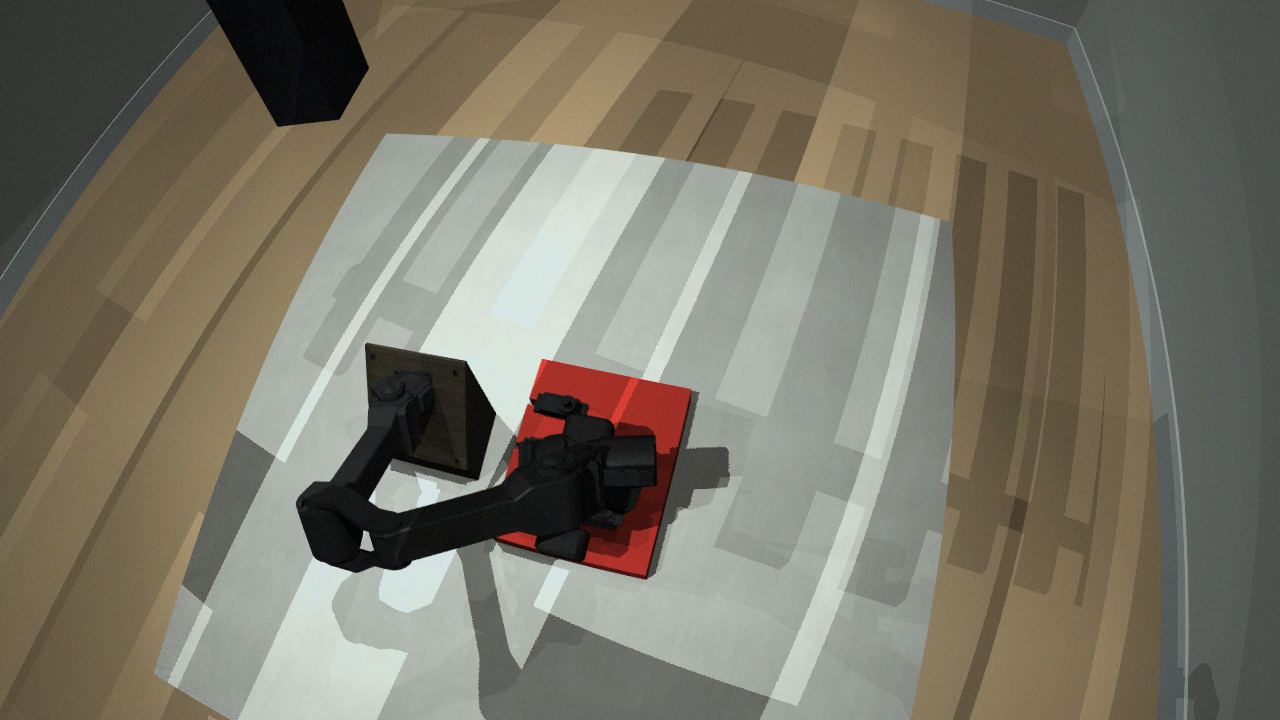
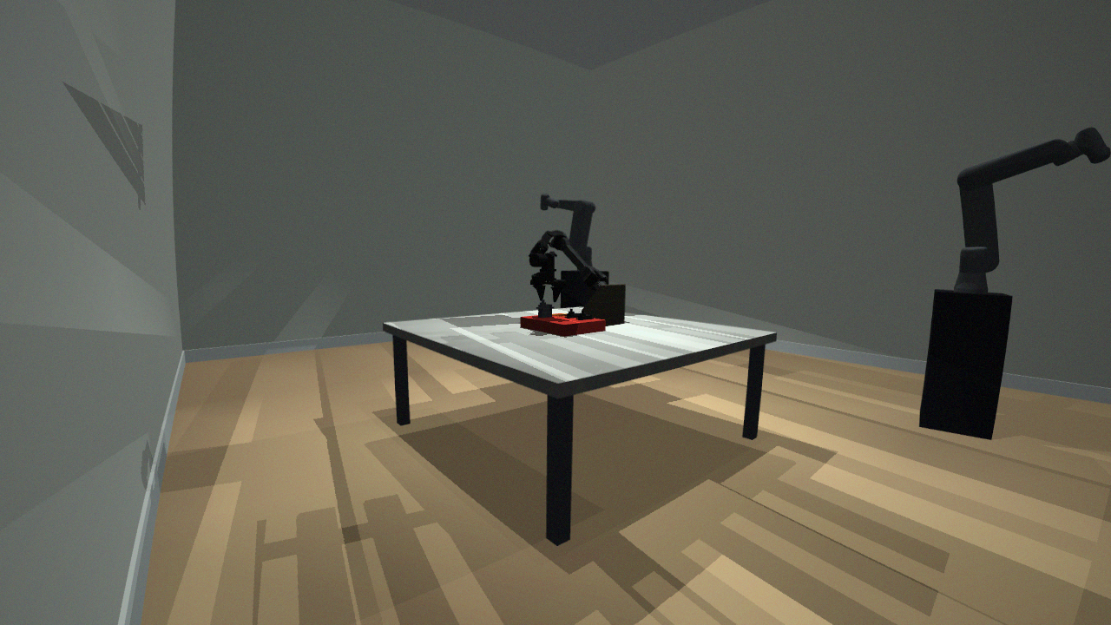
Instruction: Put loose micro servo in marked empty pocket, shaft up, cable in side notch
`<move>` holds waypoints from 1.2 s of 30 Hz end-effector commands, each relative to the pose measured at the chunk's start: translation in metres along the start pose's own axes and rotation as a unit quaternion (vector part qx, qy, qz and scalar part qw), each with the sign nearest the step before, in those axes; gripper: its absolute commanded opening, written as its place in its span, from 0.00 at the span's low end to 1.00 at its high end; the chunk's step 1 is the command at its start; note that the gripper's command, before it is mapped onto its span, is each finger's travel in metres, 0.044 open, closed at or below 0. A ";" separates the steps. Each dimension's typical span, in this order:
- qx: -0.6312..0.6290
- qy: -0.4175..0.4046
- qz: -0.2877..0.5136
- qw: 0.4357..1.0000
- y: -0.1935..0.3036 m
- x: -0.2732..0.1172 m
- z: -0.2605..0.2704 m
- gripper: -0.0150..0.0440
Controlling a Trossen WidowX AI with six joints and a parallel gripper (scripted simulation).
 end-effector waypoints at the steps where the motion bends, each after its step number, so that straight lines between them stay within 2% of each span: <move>1: -0.002 0.003 -0.001 1.000 0.000 0.005 0.000 1.00; 15: -0.002 0.004 -0.001 1.000 0.000 0.023 -0.001 1.00; 27: -0.002 0.004 -0.001 1.000 0.000 0.023 -0.001 0.47; 33: -0.002 0.004 -0.001 1.000 0.000 0.023 -0.001 0.40; 36: -0.002 0.003 -0.001 1.000 0.000 0.018 0.000 0.26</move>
Point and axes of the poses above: the point midway between the two fingers, 35 mm back from their tips, its own x axis out along the fingers, its own z axis across the jaws, y = z × x, the point moved 2 cm from there along -x, back along the fingers
